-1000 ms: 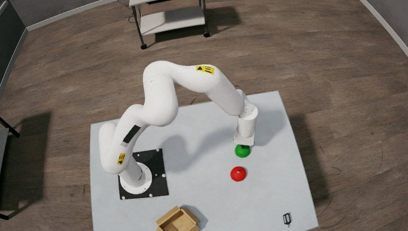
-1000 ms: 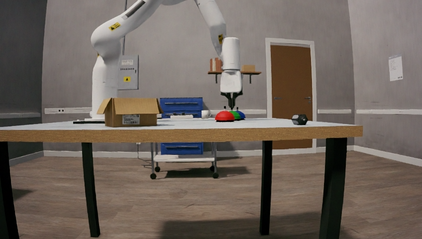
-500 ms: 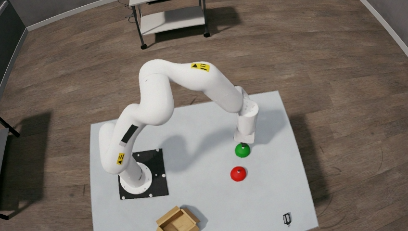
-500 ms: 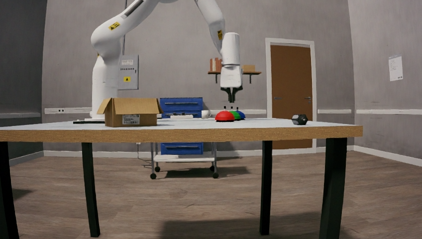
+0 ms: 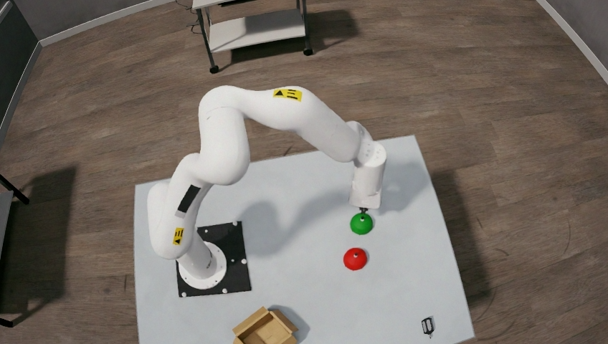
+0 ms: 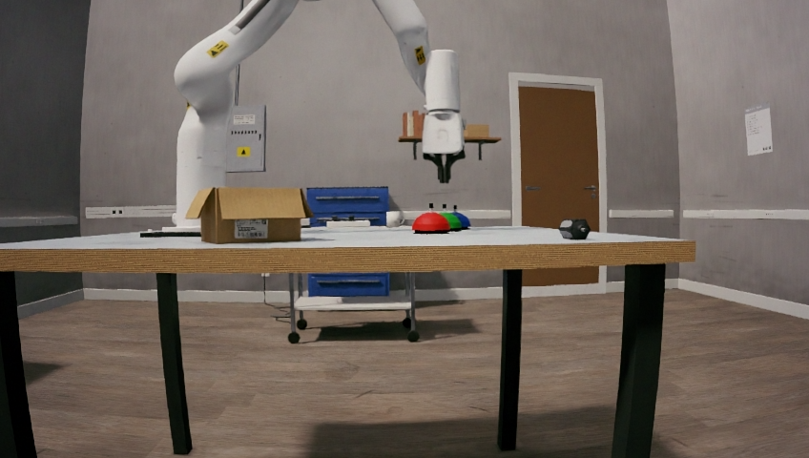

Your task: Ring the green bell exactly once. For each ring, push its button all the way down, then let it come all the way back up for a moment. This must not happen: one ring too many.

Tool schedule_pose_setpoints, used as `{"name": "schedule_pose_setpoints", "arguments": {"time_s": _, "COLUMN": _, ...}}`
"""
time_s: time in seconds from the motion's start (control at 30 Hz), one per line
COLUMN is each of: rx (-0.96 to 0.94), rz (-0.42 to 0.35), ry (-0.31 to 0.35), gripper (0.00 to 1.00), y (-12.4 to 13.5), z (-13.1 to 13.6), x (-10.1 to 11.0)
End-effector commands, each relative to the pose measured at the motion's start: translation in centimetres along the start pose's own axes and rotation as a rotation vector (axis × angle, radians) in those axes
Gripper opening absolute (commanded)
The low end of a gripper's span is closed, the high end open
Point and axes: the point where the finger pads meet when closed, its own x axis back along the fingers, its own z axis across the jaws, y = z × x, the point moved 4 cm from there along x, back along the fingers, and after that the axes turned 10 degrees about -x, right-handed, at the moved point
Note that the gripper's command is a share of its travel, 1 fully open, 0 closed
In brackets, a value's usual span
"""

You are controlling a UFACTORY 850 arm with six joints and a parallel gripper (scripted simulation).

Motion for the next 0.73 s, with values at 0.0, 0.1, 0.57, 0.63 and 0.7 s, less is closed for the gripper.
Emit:
{"name": "schedule_pose_setpoints", "arguments": {"time_s": 0.0, "rx": 0.0, "rz": 0.001, "ry": 0.002, "gripper": 0.0, "y": -0.04, "z": 0.05, "x": 0.81}}
{"name": "schedule_pose_setpoints", "arguments": {"time_s": 0.1, "rx": 0.0, "rz": 0.001, "ry": 0.002, "gripper": 0.0, "y": -0.04, "z": 0.05, "x": 1.03}}
{"name": "schedule_pose_setpoints", "arguments": {"time_s": 0.57, "rx": 0.0, "rz": 0.001, "ry": 0.002, "gripper": 0.0, "y": -0.04, "z": 0.05, "x": 1.09}}
{"name": "schedule_pose_setpoints", "arguments": {"time_s": 0.63, "rx": 0.0, "rz": 0.001, "ry": 0.002, "gripper": 0.0, "y": -0.04, "z": 0.05, "x": 1.09}}
{"name": "schedule_pose_setpoints", "arguments": {"time_s": 0.7, "rx": 0.0, "rz": 0.001, "ry": 0.002, "gripper": 0.0, "y": -0.04, "z": 0.05, "x": 1.09}}
